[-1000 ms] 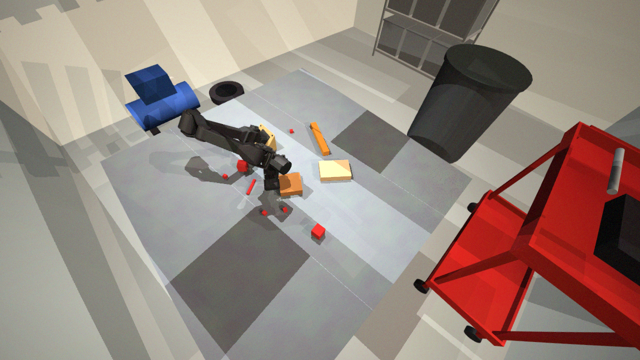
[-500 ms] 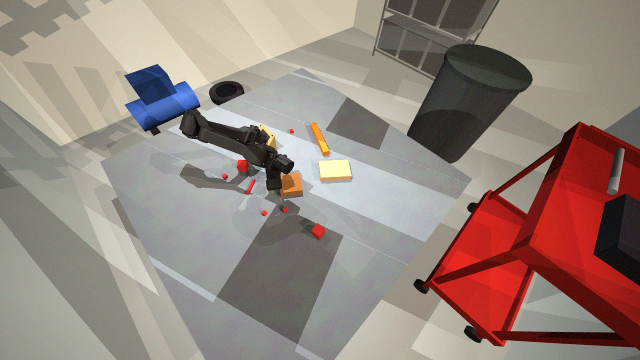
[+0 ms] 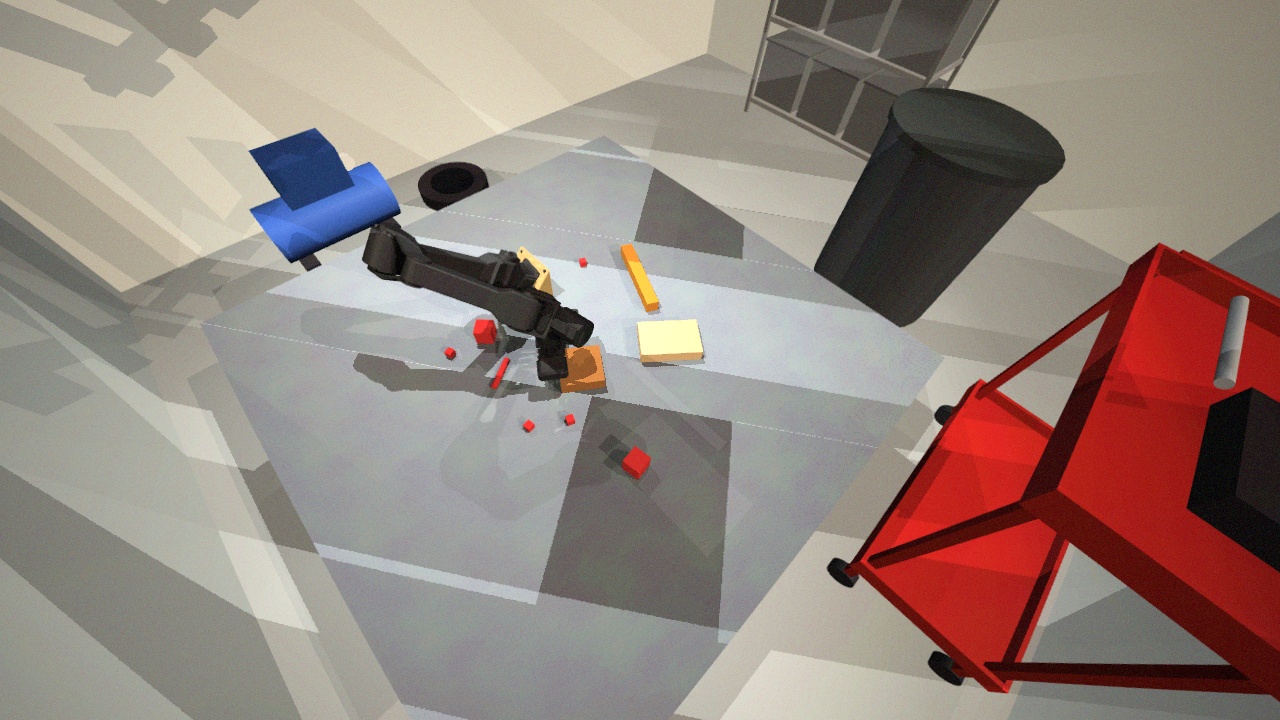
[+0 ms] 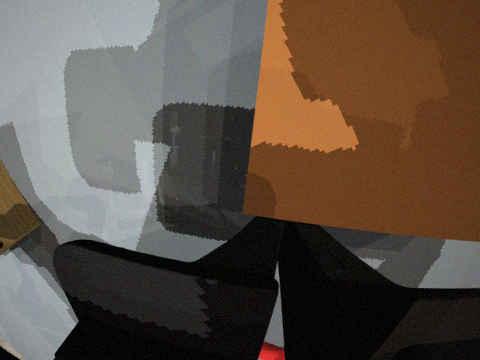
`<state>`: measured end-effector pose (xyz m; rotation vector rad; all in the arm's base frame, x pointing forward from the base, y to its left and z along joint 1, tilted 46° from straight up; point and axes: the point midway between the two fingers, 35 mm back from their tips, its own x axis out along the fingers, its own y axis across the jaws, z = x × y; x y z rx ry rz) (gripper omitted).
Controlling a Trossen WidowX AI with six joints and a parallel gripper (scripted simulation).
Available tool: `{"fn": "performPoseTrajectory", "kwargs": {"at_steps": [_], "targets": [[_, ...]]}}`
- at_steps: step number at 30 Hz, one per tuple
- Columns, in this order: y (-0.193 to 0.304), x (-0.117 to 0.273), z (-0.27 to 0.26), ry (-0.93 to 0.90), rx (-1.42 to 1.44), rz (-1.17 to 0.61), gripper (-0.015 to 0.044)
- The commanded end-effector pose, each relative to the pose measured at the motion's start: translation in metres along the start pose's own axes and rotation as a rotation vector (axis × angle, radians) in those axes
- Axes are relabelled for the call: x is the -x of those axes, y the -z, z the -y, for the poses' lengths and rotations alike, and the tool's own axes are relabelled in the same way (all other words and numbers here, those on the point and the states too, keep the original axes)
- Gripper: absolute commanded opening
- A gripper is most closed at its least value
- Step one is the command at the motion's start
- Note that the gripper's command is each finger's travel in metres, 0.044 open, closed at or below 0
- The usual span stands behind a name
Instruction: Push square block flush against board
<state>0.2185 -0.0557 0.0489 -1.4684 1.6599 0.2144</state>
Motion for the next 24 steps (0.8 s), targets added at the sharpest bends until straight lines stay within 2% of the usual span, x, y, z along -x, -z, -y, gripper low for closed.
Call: {"fn": "performPoseTrajectory", "kwargs": {"at_steps": [1,24], "targets": [[-0.004,0.001,0.002,0.001,-0.008,0.006,0.0000],[0.019,0.000,0.003,0.000,-0.007,0.007,0.0000]]}}
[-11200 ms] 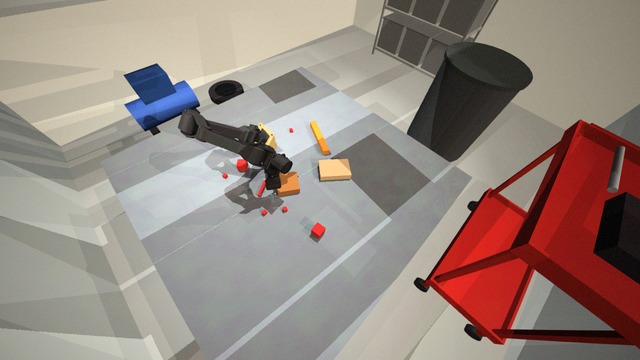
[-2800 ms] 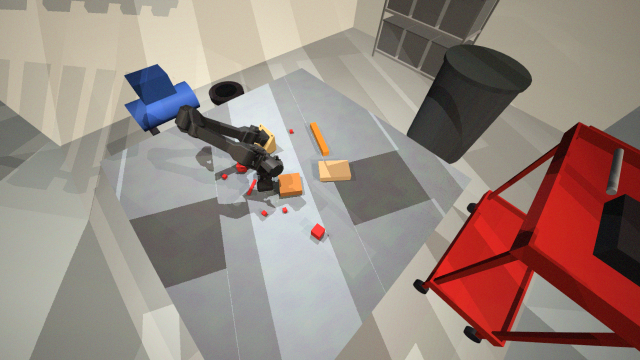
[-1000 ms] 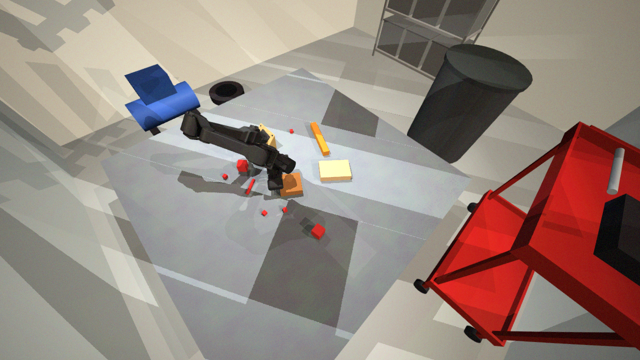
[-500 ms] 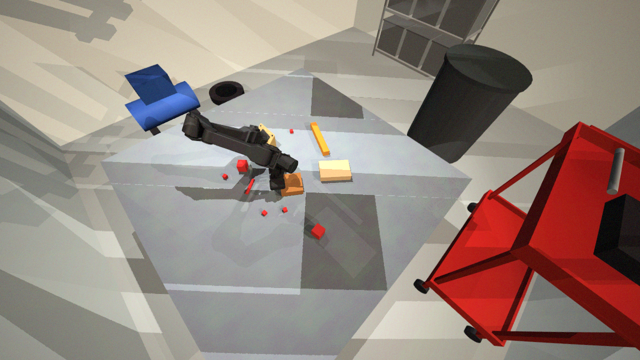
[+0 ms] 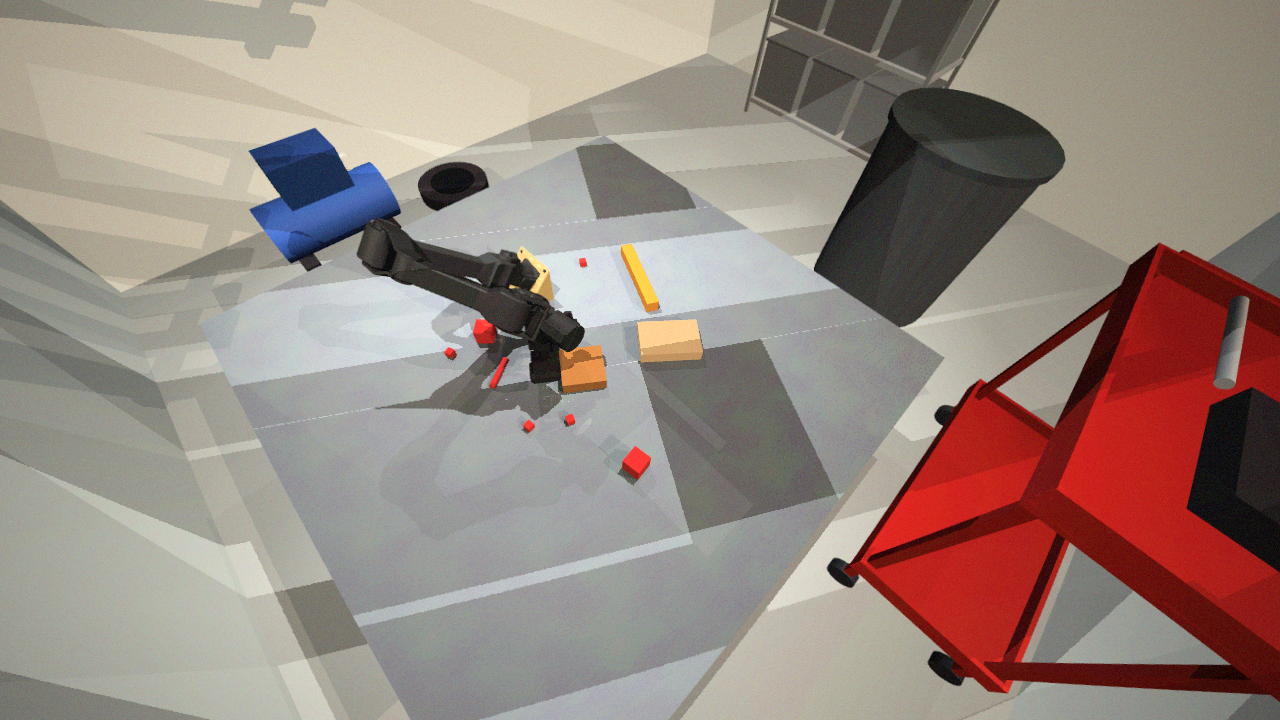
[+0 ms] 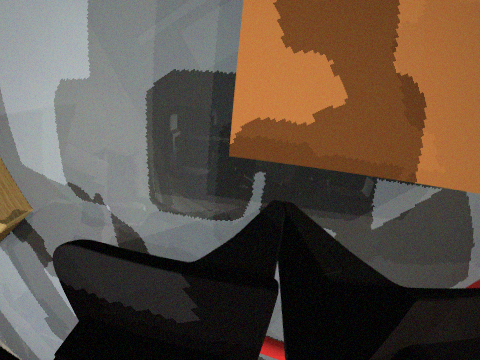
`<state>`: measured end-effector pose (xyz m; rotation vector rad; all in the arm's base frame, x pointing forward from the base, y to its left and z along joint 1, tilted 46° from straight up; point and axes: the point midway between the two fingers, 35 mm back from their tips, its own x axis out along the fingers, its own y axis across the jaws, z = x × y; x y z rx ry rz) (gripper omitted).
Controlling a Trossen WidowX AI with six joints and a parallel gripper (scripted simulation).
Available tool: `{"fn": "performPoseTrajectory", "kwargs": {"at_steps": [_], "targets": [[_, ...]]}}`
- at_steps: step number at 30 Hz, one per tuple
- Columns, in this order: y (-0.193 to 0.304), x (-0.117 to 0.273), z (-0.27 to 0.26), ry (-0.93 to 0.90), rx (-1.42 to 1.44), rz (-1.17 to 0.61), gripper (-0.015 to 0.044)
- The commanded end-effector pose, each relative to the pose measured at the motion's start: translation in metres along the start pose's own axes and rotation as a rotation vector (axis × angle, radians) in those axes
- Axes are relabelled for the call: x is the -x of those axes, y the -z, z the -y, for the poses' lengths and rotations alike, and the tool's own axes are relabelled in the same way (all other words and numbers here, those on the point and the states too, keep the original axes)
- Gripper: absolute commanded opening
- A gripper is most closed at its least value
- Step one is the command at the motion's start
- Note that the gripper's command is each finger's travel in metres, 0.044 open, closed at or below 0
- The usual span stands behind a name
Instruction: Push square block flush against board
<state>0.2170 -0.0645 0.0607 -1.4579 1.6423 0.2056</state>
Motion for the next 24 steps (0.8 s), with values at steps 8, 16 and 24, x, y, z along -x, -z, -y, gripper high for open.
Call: {"fn": "performPoseTrajectory", "kwargs": {"at_steps": [8,16,24], "targets": [[0.019,-0.002,-0.004,-0.007,0.009,-0.007,0.0000],[0.029,-0.002,-0.005,-0.006,0.009,-0.009,0.0000],[0.026,0.053,-0.002,-0.004,0.009,-0.013,0.0000]]}}
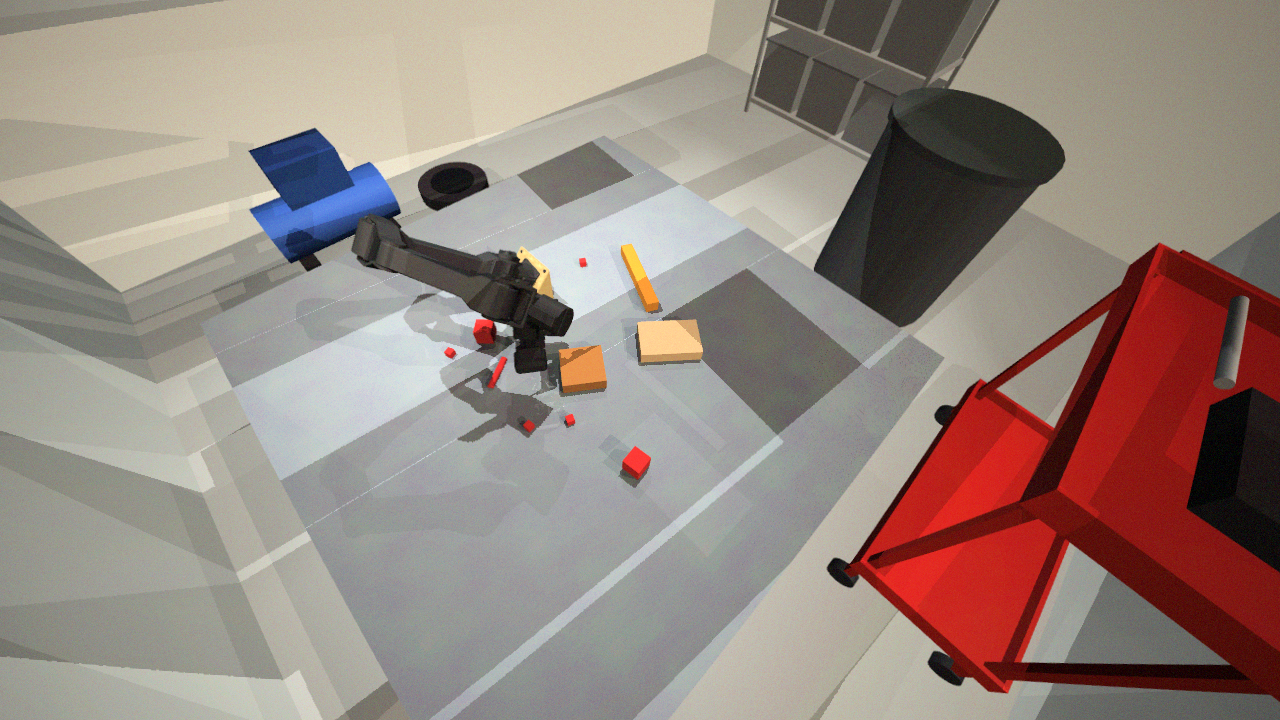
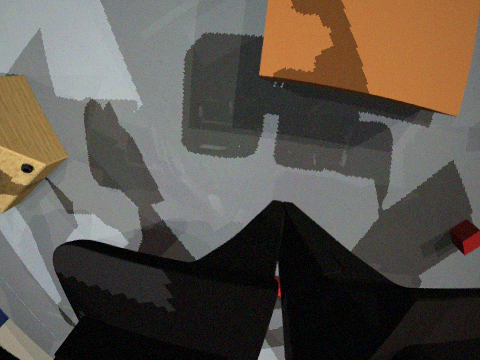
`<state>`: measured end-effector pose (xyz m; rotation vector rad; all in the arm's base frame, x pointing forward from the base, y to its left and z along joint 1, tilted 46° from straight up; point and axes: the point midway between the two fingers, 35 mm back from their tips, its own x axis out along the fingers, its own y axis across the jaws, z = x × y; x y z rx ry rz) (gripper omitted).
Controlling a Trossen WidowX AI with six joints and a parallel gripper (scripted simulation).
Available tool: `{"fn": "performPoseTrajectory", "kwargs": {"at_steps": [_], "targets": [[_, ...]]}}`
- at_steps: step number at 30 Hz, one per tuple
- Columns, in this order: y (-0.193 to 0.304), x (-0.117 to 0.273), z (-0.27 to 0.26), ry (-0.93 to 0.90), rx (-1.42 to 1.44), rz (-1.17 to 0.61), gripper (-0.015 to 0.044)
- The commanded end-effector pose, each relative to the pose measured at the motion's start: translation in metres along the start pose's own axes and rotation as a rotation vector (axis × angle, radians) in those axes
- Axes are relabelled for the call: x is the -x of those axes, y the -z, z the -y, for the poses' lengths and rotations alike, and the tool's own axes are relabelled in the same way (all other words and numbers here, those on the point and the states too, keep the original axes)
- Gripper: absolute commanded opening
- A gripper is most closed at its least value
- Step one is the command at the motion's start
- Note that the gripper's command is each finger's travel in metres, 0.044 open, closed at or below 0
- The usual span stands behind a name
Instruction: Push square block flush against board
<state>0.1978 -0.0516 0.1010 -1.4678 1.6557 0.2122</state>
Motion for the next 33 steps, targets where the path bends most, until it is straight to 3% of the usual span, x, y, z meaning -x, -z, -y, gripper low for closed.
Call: {"fn": "performPoseTrajectory", "kwargs": {"at_steps": [1,6,33], "targets": [[0.001,0.014,0.001,0.000,-0.004,-0.002,0.0000],[-0.001,0.015,0.005,-0.002,-0.055,-0.001,0.0000],[-0.056,0.019,0.071,-0.011,-0.959,-0.006,0.0000]]}}
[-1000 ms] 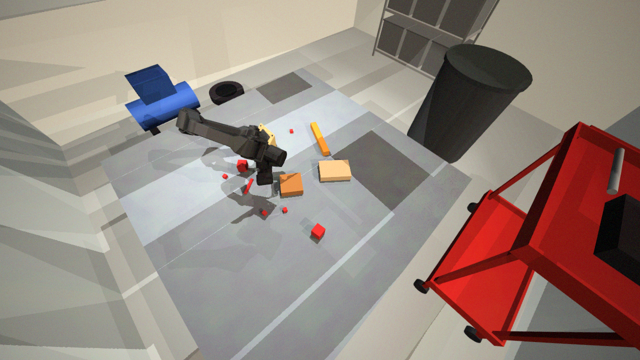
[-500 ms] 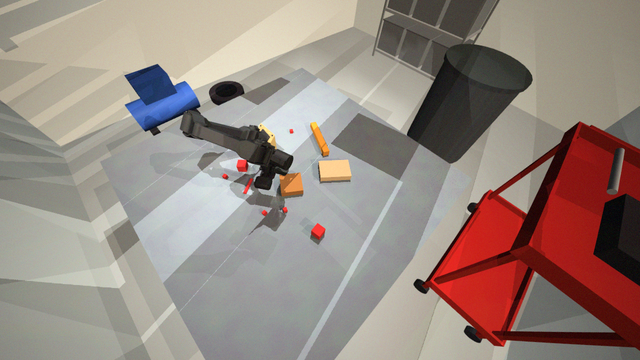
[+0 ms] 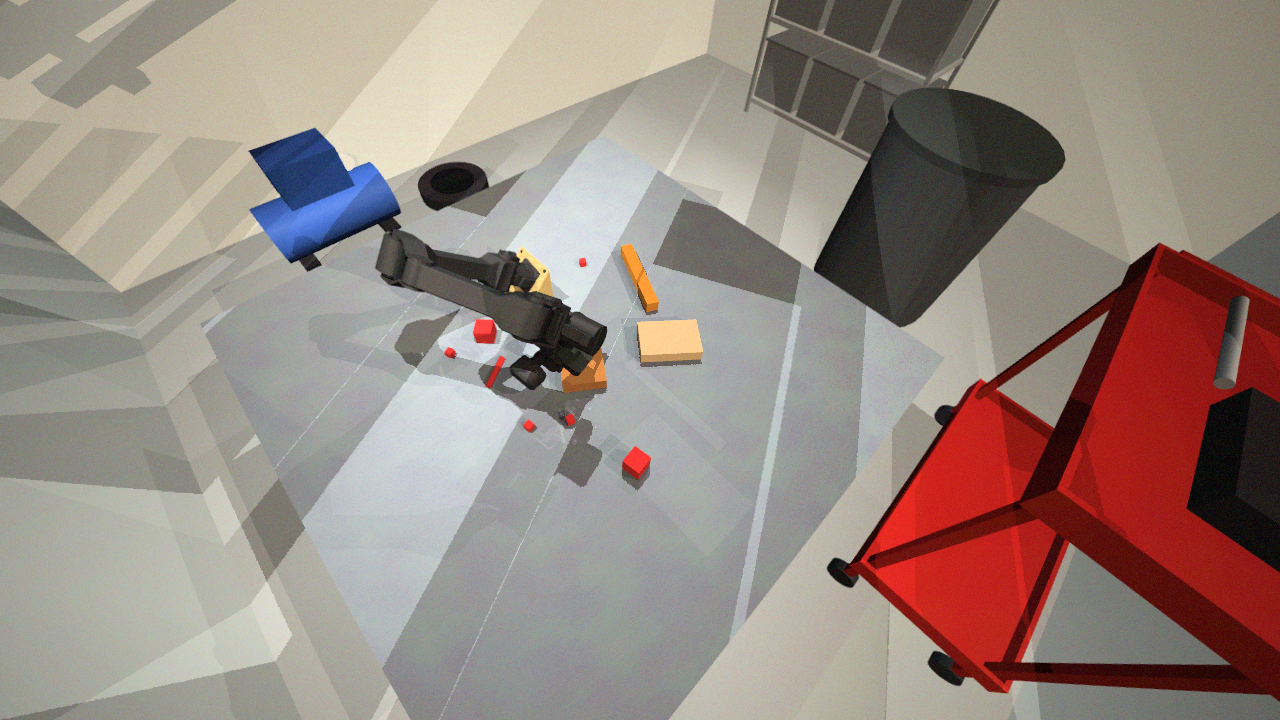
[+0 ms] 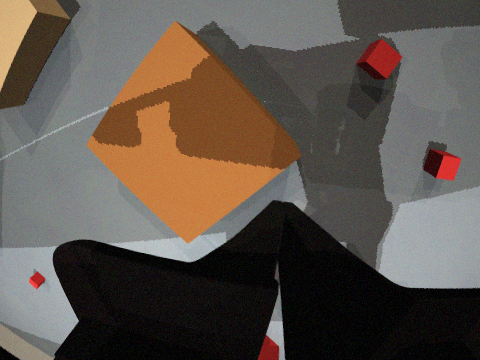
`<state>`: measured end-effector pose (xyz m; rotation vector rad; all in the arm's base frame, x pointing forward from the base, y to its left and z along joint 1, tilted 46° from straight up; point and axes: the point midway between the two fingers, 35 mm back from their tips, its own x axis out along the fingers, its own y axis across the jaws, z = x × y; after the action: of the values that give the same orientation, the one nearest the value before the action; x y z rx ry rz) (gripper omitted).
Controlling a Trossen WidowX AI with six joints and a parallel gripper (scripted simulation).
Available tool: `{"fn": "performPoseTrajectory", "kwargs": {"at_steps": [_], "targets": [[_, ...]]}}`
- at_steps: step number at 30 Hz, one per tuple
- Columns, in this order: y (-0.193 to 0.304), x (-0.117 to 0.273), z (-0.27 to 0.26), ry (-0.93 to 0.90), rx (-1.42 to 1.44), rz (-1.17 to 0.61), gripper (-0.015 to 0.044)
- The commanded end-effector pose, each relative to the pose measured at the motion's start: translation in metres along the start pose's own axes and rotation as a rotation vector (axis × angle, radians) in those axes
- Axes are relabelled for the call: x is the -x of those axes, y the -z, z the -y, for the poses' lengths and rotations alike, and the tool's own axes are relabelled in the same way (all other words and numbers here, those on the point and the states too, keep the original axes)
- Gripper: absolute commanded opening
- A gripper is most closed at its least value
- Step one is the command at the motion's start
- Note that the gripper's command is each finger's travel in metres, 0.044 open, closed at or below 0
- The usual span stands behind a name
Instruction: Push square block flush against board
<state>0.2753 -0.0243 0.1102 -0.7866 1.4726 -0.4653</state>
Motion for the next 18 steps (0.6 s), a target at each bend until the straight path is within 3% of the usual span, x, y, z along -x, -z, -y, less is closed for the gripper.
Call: {"fn": "performPoseTrajectory", "kwargs": {"at_steps": [1,18], "targets": [[-0.013,0.001,0.000,-0.002,-0.123,0.007,0.0000],[-0.066,-0.003,-0.007,-0.005,-0.696,0.020,0.0000]]}}
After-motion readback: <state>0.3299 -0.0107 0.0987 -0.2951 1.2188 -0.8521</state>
